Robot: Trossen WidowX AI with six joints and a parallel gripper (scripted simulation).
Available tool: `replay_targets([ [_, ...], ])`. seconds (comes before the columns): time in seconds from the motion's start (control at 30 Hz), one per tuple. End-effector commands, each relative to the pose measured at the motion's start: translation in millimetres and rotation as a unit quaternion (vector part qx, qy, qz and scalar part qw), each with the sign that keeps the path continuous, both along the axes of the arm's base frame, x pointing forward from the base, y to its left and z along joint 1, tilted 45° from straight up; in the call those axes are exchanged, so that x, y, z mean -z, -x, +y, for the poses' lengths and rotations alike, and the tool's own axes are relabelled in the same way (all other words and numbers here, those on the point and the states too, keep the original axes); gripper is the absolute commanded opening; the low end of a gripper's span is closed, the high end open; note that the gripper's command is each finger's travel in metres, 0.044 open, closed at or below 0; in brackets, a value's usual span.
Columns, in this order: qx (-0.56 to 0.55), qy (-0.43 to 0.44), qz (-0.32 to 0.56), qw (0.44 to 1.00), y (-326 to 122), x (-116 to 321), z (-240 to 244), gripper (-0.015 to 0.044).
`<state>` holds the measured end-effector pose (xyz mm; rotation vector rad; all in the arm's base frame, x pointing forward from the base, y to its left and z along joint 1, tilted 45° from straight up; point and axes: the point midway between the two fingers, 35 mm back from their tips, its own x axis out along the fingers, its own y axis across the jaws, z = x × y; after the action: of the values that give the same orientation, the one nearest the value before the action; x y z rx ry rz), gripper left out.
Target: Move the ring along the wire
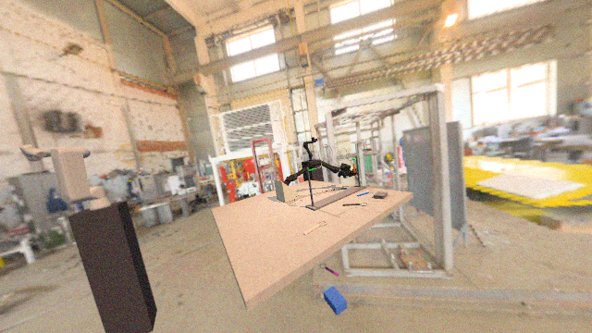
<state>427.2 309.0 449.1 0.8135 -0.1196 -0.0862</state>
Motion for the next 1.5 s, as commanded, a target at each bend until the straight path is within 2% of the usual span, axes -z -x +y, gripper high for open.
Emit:
replay_targets([
  [0.0,0.0,0.0,0.0,1.0,0.0,0.0,0.0,0.0015],
  [0.2,0.0,0.0,0.0,1.0,0.0,0.0,0.0,-0.0142],
  [0.23,0.0,0.0,0.0,1.0,0.0,0.0,0.0,-0.015],
  [1.47,0.002,-0.002,0.002,1.0,2.2,-9.7,-12.1,-0.015],
])
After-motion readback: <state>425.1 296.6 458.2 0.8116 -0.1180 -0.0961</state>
